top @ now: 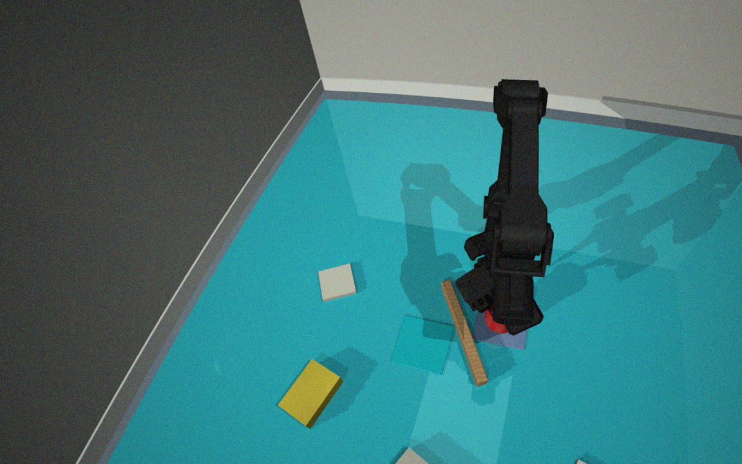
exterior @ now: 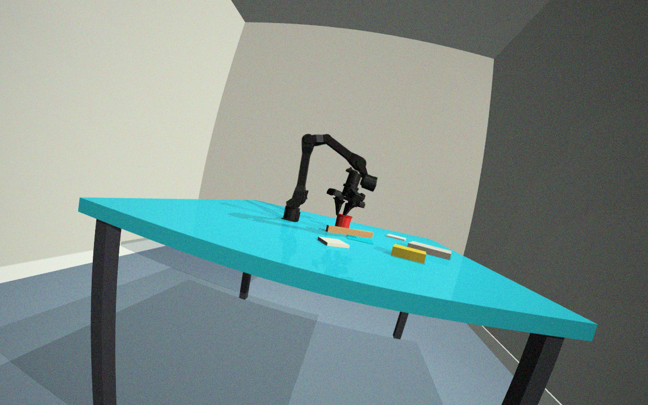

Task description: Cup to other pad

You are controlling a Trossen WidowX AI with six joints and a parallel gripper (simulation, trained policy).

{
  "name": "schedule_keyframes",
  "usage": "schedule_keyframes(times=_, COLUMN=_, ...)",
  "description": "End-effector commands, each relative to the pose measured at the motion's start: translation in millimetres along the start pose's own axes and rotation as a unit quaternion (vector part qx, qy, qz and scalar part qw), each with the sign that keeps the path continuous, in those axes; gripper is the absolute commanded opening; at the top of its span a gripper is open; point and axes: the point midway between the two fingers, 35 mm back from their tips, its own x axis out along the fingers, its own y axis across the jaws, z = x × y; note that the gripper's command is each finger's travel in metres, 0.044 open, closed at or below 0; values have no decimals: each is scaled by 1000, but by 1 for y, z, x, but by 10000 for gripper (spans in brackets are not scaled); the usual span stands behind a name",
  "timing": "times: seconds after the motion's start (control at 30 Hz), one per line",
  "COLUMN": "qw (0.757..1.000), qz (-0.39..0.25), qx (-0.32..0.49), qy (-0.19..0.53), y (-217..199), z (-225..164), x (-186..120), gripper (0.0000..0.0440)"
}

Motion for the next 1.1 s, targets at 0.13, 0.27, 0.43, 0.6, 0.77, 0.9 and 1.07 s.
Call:
schedule_keyframes(times=0.13, qw=1000, qz=-11, qx=-14, qy=1, y=0, z=-2, x=24, gripper=162)
schedule_keyframes(times=0.27, qw=1000, qz=-11, qx=-28, qy=3, y=1, z=-3, x=37, gripper=144)
schedule_keyframes(times=0.43, qw=999, qz=-11, qx=-50, qy=-1, y=1, z=-3, x=47, gripper=19)
schedule_keyframes(times=0.6, qw=999, qz=1, qx=-51, qy=-8, y=2, z=1, x=42, gripper=0)
schedule_keyframes(times=0.77, qw=999, qz=15, qx=-44, qy=-14, y=5, z=5, x=33, gripper=0)
schedule_keyframes(times=0.9, qw=999, qz=26, qx=-34, qy=-16, y=6, z=8, x=25, gripper=0)
schedule_keyframes(times=1.07, qw=999, qz=41, qx=-15, qy=-20, y=5, z=13, x=12, gripper=0)
